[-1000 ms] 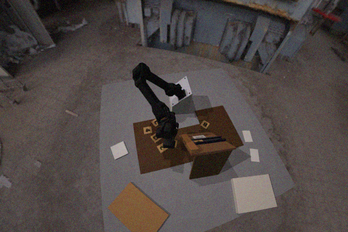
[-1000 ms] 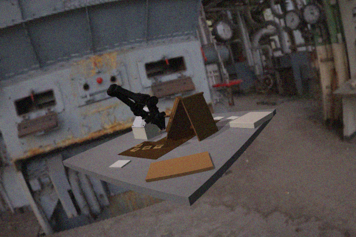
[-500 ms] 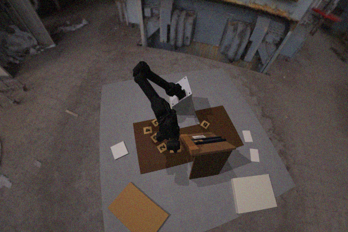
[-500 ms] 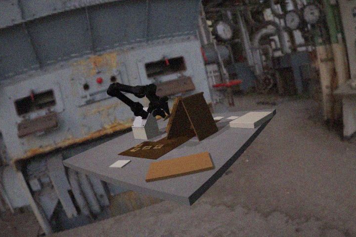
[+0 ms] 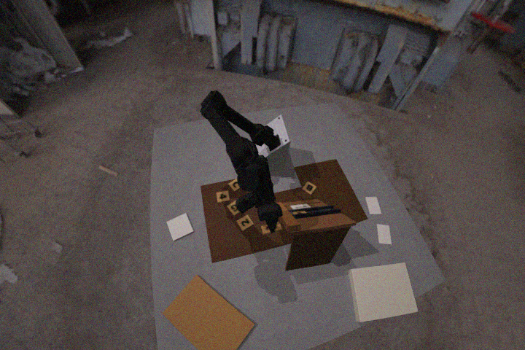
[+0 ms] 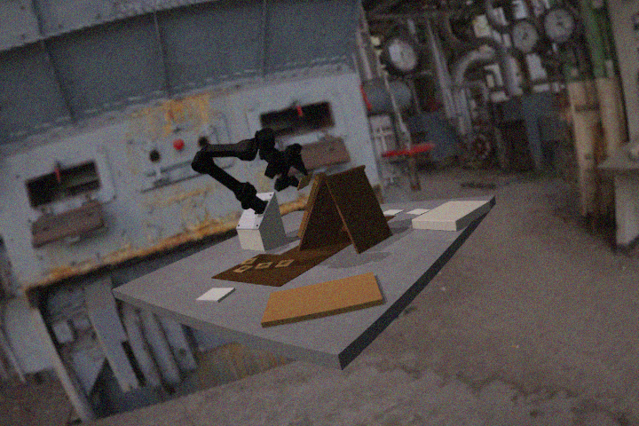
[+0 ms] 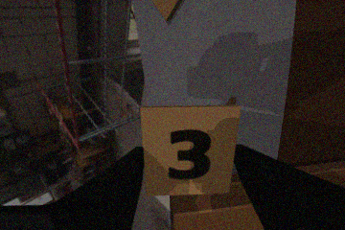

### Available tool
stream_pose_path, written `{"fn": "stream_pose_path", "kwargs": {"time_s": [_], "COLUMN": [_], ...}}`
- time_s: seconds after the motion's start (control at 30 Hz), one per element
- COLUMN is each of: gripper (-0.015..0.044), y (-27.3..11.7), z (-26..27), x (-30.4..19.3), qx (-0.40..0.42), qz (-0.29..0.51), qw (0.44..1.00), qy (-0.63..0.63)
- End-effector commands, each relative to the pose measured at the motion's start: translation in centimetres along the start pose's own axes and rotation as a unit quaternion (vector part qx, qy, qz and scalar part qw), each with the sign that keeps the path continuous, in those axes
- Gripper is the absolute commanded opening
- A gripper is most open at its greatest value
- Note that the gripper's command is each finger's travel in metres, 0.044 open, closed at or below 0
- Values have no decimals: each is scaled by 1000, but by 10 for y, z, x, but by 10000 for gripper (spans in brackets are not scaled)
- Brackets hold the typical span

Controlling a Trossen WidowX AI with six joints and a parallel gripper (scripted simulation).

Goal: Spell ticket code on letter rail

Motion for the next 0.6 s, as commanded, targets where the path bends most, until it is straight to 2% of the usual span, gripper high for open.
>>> {"fn": "stream_pose_path", "kwargs": {"time_s": [0.0, 0.27, 0.57], "gripper": [0, 0, 0], "y": [-14, -25, -17], "z": [20, 44, 57], "x": [2, -14, -67], "qx": [29, 53, 41], "qz": [-5, -2, 13], "qw": [999, 996, 986], "qy": [-29, -78, -161]}}
Point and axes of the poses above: the point midway between the two fingers, 35 mm back from their tips, its own y axis out along the fingers, its own z axis across the jaws, x = y × z, the point moved 5 cm from there along -y, back along the fingers, and after that the axes turned 13 degrees about -y, right-handed, at the moved point
